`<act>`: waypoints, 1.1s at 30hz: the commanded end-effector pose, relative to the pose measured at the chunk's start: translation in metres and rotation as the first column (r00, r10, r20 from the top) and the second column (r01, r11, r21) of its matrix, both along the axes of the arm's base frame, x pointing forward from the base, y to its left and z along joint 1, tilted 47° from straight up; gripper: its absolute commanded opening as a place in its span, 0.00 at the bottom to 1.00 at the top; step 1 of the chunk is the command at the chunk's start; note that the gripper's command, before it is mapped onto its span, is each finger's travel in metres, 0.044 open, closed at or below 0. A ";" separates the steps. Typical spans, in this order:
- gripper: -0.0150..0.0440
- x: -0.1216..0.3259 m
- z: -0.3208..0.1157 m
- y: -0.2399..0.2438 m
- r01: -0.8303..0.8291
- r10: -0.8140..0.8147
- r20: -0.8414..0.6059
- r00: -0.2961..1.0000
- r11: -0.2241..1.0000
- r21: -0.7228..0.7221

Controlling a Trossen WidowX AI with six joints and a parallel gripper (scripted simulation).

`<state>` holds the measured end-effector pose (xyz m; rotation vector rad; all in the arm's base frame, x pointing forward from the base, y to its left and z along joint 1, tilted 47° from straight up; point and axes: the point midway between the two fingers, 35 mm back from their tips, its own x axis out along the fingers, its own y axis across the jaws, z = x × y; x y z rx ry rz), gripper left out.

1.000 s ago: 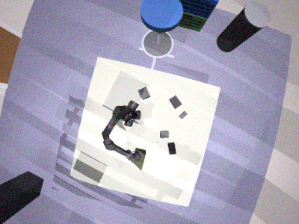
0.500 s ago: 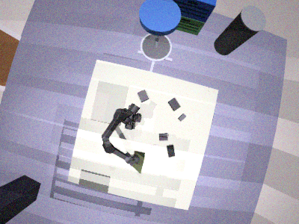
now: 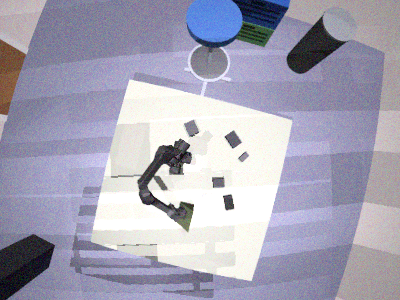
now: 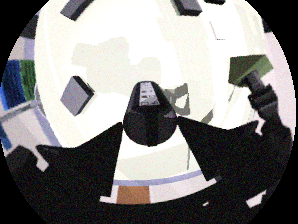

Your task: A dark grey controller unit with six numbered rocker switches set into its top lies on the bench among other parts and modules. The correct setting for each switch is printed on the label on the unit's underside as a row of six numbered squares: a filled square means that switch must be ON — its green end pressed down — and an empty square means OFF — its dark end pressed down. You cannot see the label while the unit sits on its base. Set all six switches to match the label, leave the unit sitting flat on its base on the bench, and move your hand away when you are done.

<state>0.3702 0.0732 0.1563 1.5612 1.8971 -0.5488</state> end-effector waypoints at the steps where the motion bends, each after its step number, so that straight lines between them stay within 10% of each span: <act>1: 0.83 0.000 -0.008 -0.002 -0.010 0.010 -0.007 1.000 1.000 -0.007; 33: 0.83 0.005 -0.027 -0.018 -0.010 0.010 -0.007 1.000 1.000 -0.008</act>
